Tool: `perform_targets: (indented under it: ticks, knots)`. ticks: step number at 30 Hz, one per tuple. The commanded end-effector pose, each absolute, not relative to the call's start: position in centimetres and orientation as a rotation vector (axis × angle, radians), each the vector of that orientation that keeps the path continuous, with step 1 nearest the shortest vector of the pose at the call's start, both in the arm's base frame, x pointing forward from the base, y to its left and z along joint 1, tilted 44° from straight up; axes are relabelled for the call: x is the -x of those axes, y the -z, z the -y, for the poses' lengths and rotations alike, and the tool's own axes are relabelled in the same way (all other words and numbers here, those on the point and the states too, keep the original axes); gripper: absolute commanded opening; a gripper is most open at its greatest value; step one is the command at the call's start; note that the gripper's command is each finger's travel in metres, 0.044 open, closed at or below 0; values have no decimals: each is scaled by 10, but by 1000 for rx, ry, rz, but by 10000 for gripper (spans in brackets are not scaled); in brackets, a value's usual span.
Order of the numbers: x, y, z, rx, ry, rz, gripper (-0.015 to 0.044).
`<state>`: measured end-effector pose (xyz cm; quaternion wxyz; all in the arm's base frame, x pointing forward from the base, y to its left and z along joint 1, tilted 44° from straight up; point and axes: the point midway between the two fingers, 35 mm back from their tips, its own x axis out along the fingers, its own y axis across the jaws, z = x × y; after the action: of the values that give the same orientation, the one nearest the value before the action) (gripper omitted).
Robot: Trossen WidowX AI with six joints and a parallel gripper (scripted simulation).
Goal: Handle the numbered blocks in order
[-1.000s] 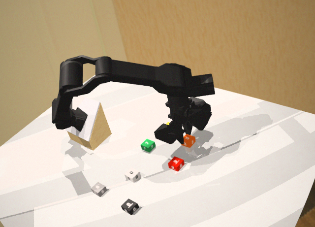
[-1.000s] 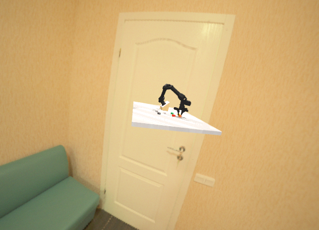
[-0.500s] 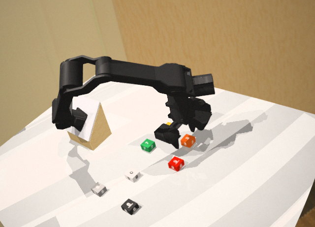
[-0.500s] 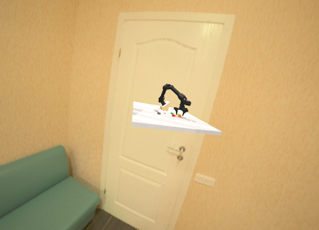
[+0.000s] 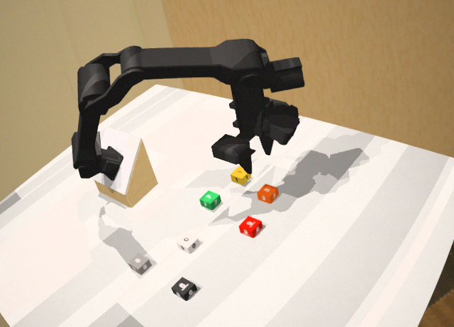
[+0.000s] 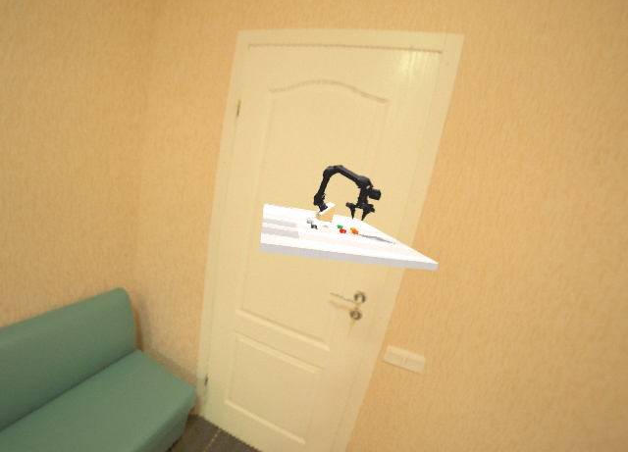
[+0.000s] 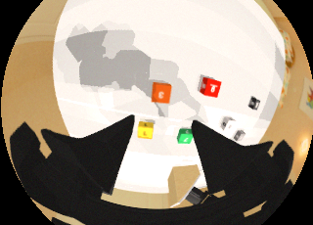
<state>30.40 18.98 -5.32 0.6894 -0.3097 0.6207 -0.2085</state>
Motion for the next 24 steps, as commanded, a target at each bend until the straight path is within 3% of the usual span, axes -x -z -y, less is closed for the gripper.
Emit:
perform_targets:
  ticks: [1,3,14,24]
  knots:
    - [-297,26,-214,679,453,-1378,164]
    - [-297,26,-214,679,453,-1378,120]
    - [-299,24,-213,679,452,-1379,120]
    - [-350,-86,-110,671,432,-1382,120]
